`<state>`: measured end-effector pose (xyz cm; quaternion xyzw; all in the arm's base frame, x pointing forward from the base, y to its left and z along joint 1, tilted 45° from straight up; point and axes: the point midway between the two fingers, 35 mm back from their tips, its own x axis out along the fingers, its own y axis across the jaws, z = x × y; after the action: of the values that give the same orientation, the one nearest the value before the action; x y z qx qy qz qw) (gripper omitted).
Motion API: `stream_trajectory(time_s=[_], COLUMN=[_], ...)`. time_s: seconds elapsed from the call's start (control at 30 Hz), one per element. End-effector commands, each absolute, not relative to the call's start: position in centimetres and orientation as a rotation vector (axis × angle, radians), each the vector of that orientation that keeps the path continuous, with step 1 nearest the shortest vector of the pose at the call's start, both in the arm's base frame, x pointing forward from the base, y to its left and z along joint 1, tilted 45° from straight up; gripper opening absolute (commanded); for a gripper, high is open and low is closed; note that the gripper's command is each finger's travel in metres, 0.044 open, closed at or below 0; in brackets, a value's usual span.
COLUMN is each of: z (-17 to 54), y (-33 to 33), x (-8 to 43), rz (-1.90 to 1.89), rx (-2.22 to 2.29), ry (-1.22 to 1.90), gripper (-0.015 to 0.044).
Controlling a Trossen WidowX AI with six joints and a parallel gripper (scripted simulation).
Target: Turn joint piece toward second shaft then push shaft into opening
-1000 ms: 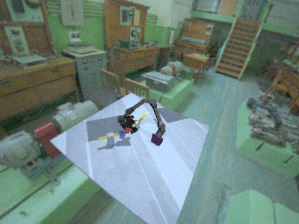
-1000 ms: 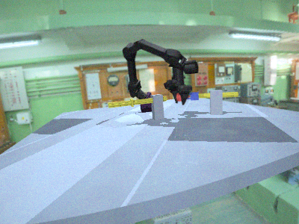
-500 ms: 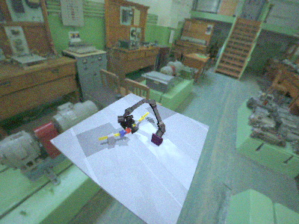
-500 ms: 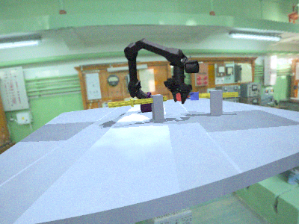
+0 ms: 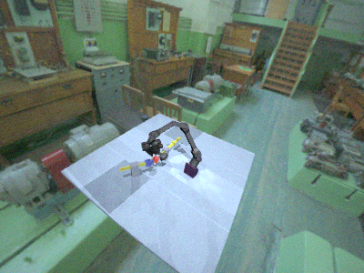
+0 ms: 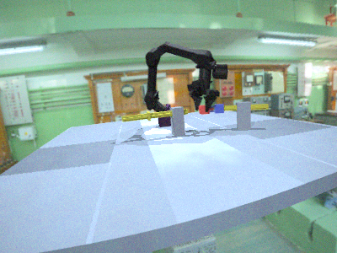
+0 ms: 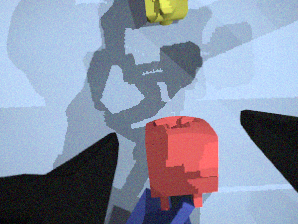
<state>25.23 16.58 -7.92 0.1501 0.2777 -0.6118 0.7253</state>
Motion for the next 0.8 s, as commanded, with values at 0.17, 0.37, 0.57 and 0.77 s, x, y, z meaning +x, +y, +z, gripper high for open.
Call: stream_trajectory(time_s=[0.17, 0.37, 0.57, 0.77], z=[-5.8, -4.3, -2.7, -1.0], y=[19.1, 20.6, 22.0, 23.3], x=[25.5, 25.3, 25.1, 24.7], rz=[-1.220, -1.113, -0.995, -0.865], rx=[0.155, 0.014, -0.129, -0.273], ry=[0.806, 0.936, 1.056, 1.164], gripper=[0.0440, 0.0440, 0.0440, 0.0440])
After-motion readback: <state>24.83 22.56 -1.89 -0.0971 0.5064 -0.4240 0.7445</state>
